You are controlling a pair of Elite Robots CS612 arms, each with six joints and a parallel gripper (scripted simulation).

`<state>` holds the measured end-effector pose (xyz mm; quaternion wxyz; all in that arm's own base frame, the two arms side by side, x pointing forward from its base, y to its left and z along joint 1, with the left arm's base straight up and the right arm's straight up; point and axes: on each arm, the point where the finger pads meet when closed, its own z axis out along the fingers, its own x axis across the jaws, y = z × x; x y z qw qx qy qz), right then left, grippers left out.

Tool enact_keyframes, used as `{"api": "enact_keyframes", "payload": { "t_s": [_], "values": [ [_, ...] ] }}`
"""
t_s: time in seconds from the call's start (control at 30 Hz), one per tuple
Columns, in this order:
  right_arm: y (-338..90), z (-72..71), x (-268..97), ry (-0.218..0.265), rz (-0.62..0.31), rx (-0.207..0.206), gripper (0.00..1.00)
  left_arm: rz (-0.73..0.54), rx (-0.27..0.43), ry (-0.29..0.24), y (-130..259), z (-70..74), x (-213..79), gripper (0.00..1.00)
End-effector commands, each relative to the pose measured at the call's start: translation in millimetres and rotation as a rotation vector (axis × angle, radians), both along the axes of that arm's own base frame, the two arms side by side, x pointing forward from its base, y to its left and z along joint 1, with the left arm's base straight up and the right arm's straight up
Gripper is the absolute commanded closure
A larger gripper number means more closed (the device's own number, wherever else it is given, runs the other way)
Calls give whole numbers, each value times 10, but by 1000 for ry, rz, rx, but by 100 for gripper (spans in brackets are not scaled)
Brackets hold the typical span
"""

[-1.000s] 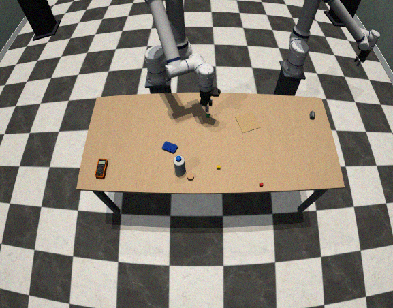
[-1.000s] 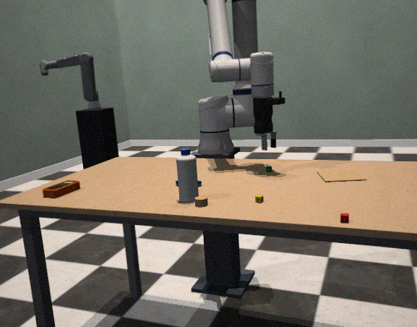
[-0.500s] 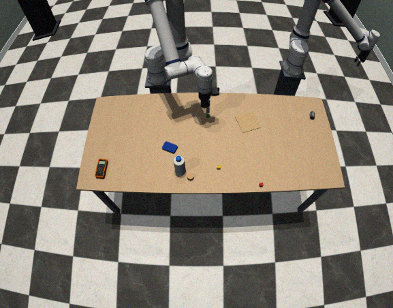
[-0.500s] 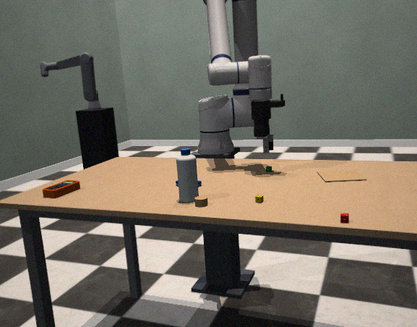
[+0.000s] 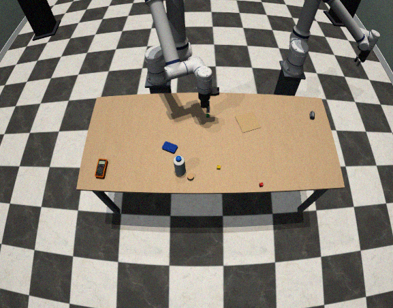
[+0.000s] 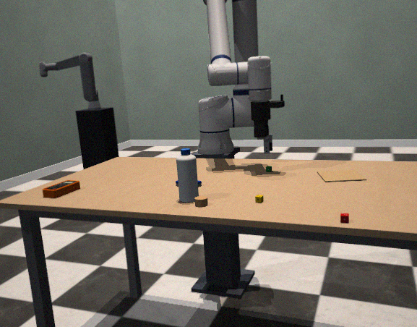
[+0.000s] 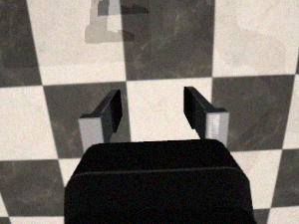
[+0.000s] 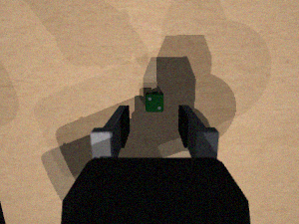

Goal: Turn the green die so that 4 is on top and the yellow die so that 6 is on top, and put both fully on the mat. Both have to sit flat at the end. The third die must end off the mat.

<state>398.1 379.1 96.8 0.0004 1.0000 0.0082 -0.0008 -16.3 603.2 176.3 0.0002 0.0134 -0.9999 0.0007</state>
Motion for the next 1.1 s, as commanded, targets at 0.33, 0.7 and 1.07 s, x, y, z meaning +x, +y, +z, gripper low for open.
{"api": "enact_keyframes", "payload": {
  "t_s": [0.33, 0.7, 1.07],
  "values": [
    [3, 7, 7, -2, 1, 1, 30, 0, 1, 0, 5, 7, 1, 0],
    [3, -3, 7, -2, 1, 1, 30, 0, 1, 0, 5, 7, 1, 0],
    [3, -96, 7, -2, 1, 1, 30, 0, 1, 0, 5, 7, 1, 0]
  ]
}}
